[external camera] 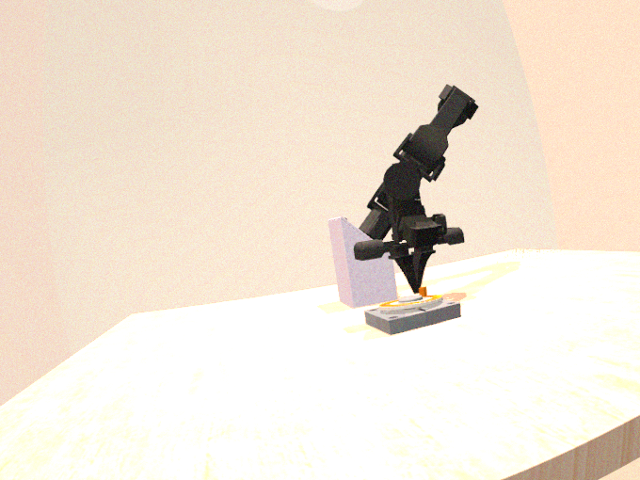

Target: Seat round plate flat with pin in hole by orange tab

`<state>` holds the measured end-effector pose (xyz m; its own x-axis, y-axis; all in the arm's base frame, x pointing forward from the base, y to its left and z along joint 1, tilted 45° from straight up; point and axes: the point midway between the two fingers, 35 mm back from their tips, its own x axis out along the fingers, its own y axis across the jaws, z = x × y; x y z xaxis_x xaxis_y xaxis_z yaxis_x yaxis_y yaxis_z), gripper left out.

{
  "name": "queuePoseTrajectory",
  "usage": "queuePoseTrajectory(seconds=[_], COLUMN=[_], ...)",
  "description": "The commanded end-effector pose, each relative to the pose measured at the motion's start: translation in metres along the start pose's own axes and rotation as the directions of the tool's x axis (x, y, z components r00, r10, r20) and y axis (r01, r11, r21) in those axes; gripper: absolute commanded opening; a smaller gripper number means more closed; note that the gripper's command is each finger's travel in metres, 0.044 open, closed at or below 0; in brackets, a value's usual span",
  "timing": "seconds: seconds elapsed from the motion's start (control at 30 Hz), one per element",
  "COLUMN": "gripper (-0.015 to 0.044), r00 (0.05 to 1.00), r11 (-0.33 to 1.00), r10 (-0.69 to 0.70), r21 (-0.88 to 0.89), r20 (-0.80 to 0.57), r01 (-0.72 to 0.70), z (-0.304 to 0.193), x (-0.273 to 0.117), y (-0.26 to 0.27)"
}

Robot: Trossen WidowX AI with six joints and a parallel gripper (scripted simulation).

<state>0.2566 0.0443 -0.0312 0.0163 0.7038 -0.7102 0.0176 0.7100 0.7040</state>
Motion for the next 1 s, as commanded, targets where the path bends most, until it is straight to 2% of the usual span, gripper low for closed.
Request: queuePoseTrajectory(seconds=[0.0, 0.97], gripper=[0.0, 0.0], r00=[1.0, 1.0], r11=[1.0, 1.0], r10=[0.002, 0.003], r21=[-0.008, -0.009], r20=[0.01, 0.012], r01=[-0.002, -0.003], z=[0.006, 0.037], x=[-0.002, -0.005], y=[0.008, 0.025])
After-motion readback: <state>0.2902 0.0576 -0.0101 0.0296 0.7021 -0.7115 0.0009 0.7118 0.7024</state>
